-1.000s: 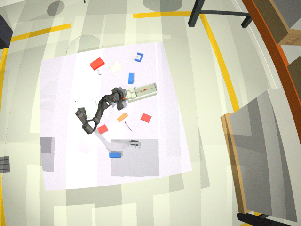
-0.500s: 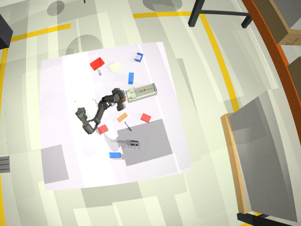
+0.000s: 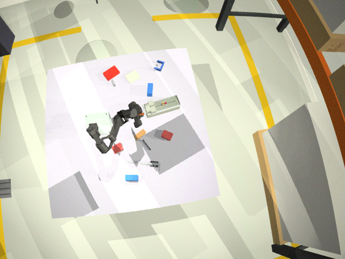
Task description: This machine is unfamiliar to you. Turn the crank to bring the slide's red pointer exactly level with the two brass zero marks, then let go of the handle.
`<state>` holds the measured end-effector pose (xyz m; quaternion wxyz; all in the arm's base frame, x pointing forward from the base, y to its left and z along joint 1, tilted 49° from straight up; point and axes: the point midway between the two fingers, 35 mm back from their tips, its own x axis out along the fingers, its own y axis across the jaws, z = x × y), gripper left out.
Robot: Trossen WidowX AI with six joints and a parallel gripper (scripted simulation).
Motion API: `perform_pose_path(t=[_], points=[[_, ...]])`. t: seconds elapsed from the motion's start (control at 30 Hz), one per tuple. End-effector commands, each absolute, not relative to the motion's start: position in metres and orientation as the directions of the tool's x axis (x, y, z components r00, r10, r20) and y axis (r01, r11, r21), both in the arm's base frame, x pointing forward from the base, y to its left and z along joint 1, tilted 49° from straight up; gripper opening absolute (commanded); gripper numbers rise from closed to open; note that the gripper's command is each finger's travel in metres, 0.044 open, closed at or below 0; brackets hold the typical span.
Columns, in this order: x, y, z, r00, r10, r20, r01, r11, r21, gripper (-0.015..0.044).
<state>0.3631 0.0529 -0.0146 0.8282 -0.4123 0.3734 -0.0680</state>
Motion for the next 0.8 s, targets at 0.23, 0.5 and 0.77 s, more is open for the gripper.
perform_pose_path(t=[0.23, 0.5, 0.77], points=[[0.363, 0.044, -0.028, 0.701, -0.427, -0.571, -0.198, 0.653, -0.731, 0.0], [0.362, 0.043, -0.036, 0.701, -0.427, -0.571, -0.198, 0.653, -0.731, 0.0], [0.36, 0.045, -0.045, 0.701, -0.427, -0.571, -0.198, 0.653, -0.731, 0.0]])
